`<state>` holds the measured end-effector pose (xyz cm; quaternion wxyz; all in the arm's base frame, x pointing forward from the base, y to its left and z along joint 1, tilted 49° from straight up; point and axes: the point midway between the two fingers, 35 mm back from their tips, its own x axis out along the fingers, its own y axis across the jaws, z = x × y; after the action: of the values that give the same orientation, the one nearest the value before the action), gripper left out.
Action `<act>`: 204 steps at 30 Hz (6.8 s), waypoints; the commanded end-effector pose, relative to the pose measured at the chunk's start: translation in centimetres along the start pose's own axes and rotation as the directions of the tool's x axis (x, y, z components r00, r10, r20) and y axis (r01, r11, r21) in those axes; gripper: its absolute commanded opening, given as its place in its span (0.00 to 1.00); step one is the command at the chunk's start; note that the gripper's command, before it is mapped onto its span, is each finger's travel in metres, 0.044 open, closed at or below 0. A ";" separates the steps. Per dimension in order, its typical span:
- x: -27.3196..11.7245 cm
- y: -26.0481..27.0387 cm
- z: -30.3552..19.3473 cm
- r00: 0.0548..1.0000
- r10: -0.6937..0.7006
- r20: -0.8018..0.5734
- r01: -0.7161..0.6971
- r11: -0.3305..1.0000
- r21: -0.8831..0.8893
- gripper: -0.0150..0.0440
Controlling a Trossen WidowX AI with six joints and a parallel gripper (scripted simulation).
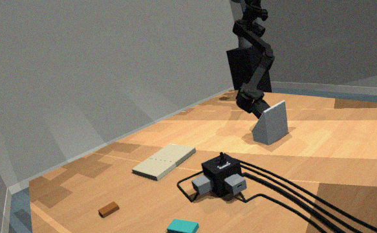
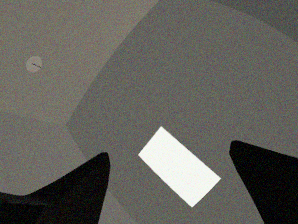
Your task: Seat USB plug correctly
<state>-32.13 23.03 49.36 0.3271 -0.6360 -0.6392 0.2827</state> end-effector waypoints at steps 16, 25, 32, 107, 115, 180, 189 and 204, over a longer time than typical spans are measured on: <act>-7.8 -3.3 -27.9 0.854 -0.461 -0.240 0.493 0.572 0.655 1.00; -10.4 5.8 -44.1 0.734 -0.427 -0.529 0.633 0.149 0.759 1.00; -9.1 16.2 -52.0 0.697 -0.277 -0.662 0.653 -0.139 0.745 1.00; -17.4 80.6 -18.7 -0.780 0.421 0.462 0.236 -0.486 0.841 1.00; -17.9 80.9 -18.4 -0.780 0.421 0.462 0.236 -0.486 0.841 1.00; -16.4 80.2 -19.2 -0.778 0.424 0.463 0.238 -0.484 0.842 0.25; -15.9 80.0 -19.4 -0.778 0.424 0.463 0.238 -0.484 0.842 0.25; -15.6 79.8 -19.7 -0.779 0.425 0.461 0.271 -0.436 0.858 0.25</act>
<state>32.98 8.95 -1.21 0.3347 -0.5782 0.7279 0.1544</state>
